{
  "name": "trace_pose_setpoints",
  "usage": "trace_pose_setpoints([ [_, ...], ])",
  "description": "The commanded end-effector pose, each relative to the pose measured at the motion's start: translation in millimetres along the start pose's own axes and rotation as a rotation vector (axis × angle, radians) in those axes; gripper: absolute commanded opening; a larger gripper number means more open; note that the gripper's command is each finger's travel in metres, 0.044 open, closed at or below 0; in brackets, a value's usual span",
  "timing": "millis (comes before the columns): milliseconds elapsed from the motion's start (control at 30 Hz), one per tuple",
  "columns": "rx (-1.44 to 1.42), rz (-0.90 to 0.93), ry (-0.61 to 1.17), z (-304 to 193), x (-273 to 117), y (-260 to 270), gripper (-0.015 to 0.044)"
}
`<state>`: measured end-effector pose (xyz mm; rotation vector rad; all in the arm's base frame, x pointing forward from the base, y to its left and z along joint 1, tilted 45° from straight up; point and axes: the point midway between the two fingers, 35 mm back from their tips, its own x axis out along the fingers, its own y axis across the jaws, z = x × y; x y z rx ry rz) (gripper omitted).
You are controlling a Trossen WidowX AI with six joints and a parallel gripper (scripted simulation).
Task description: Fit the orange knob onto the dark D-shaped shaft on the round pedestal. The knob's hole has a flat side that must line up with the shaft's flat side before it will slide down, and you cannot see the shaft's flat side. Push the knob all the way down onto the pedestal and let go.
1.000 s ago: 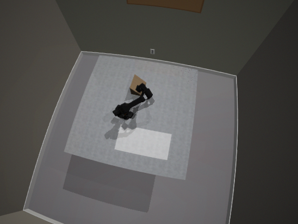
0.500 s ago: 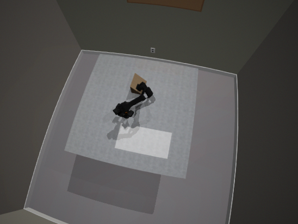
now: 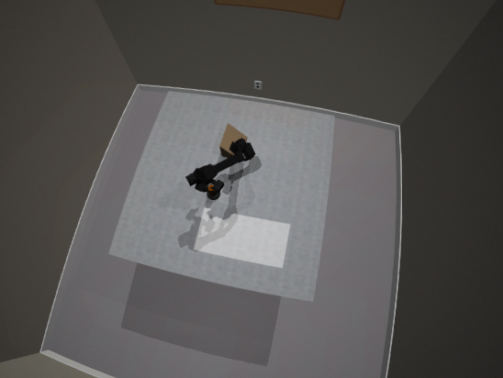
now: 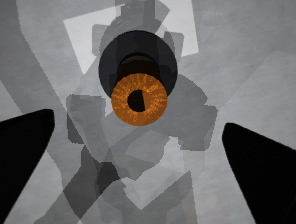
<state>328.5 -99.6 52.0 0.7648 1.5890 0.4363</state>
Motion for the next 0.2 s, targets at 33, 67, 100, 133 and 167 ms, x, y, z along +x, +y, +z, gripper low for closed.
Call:
trace_pose_setpoints([
  [33, -0.007, -0.001, 0.019, -0.3, -3.4, 2.1, 0.044],
  [67, -0.007, -0.001, 0.019, -0.3, -3.4, 2.1, 0.044],
  [100, -0.007, -0.001, 0.019, -0.3, -3.4, 2.1, 0.044],
  [133, -0.007, -0.001, 0.019, -0.3, -3.4, 2.1, 0.044],
  [167, -0.007, -0.001, 0.019, -0.3, -3.4, 2.1, 0.044],
])
